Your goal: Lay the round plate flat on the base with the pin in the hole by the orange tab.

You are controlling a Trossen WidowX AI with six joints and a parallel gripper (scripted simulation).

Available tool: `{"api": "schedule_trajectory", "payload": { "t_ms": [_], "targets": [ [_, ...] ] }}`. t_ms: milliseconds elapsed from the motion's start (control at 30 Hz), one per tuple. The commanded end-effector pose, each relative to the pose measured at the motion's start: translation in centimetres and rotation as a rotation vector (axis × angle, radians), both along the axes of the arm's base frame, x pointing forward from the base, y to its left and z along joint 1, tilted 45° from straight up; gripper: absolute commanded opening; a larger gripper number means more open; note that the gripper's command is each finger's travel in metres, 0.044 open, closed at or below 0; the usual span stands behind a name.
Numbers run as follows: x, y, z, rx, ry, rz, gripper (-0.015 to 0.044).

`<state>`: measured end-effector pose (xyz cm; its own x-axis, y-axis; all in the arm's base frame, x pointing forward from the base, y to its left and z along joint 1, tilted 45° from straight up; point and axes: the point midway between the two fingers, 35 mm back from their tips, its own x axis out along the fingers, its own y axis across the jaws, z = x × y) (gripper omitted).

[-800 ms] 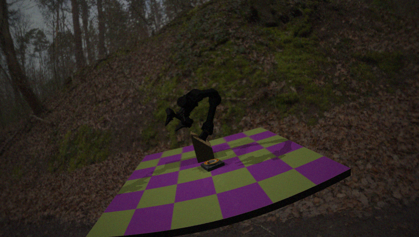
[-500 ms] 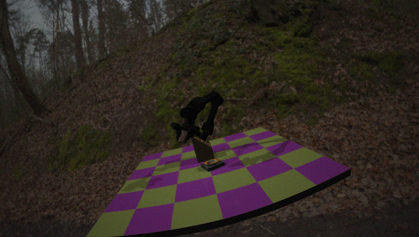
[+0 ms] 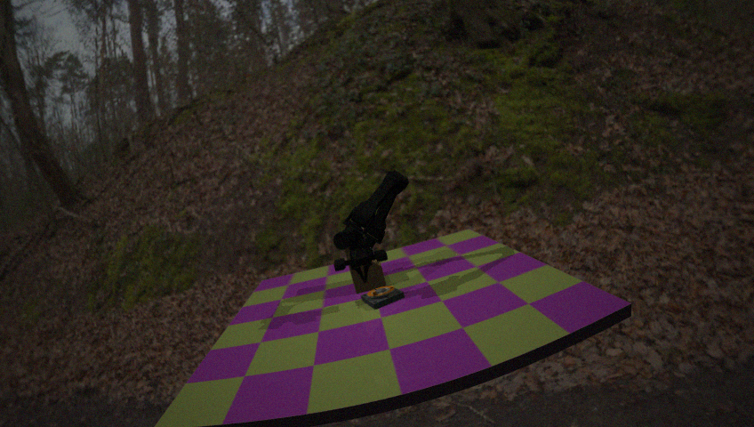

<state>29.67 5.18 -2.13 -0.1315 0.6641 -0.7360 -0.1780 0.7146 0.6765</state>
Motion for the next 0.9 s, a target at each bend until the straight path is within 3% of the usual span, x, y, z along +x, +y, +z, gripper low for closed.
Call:
{"api": "schedule_trajectory", "payload": {
  "t_ms": [0,433,867],
  "targets": [
    [-0.5,0.4,0.1,0.031,0.012,-0.028,0.0000],
    [-1.2,3.6,-3.3,0.033,0.013,-0.028,0.0000],
    [-0.2,4.6,-2.7,0.034,0.012,-0.028,0.0000]
  ]
}}
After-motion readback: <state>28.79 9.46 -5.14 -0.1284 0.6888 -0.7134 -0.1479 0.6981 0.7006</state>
